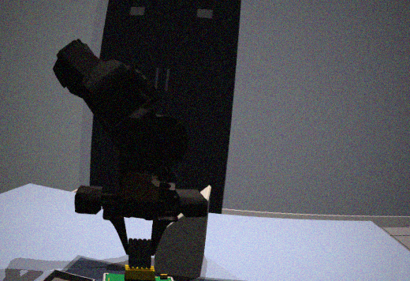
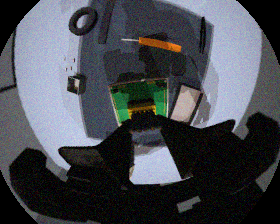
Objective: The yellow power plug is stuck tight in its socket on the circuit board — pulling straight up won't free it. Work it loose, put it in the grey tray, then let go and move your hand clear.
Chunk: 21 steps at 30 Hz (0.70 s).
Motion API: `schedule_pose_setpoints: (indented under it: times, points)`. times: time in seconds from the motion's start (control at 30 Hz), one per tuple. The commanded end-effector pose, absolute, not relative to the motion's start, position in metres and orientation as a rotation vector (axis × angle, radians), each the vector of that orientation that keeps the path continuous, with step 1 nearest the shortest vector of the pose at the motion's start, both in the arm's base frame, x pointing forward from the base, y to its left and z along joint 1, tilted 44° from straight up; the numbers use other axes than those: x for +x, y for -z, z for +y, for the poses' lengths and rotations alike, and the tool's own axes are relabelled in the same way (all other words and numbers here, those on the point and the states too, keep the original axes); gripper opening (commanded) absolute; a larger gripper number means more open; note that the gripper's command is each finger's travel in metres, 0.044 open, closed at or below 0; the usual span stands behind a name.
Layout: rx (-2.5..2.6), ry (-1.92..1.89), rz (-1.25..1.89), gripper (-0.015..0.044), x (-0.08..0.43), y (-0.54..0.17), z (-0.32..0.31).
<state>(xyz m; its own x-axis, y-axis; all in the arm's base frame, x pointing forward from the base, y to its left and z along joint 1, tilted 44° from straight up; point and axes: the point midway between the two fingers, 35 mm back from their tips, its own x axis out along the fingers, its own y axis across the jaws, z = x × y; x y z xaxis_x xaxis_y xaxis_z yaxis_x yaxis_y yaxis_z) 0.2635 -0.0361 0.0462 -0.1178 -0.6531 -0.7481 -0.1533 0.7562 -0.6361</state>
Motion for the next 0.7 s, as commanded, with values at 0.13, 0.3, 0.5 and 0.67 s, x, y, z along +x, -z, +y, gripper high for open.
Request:
schedule_pose_setpoints:
  times: [0.13, 0.3, 0.5, 0.67]
  points:
    - [-0.602, 0.432, 1.659, 0.0000, 0.266, -0.057, -0.034]
    - [-0.718, 0.530, 1.623, 0.0000, 0.264, -0.049, -0.025]
    - [-0.807, 0.607, 1.592, 0.0000, 0.263, -0.044, -0.018]
    - [-0.750, 0.558, 1.612, 0.0000, 0.264, -0.049, -0.021]
